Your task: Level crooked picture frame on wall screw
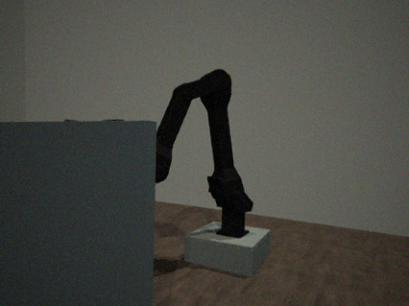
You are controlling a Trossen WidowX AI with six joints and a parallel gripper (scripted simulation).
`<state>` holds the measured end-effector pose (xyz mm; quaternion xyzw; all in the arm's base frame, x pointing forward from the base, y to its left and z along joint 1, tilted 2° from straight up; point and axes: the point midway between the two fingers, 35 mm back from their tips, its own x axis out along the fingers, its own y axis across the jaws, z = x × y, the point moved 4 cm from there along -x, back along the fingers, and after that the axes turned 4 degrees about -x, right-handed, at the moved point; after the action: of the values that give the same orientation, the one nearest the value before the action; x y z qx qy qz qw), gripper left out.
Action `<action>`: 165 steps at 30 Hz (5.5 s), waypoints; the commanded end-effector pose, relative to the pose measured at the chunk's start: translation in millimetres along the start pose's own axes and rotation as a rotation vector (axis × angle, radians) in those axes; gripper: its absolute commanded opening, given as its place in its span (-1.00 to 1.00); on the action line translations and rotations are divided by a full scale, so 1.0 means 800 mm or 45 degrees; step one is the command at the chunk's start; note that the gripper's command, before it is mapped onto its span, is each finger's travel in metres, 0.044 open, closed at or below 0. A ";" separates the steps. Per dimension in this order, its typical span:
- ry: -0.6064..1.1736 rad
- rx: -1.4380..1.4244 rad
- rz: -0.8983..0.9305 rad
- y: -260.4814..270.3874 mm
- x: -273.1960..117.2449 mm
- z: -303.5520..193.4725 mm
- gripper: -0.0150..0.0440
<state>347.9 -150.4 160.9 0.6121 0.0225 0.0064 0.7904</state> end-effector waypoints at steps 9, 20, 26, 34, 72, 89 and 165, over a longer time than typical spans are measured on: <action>-0.009 -0.004 0.016 0.004 0.000 0.002 -0.49; -0.009 -0.004 0.016 0.005 0.000 0.004 -0.49; -0.009 -0.004 0.016 0.004 0.000 0.004 -0.49; -0.009 -0.004 0.016 0.004 0.000 0.005 -0.49; -0.009 -0.005 0.016 0.004 0.000 0.010 -0.49; -0.009 -0.005 0.016 0.000 0.000 0.009 -0.49; -0.015 0.165 0.003 -0.012 -0.014 0.014 0.39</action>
<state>347.2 -161.8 154.6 0.6688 0.0167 0.0021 0.7433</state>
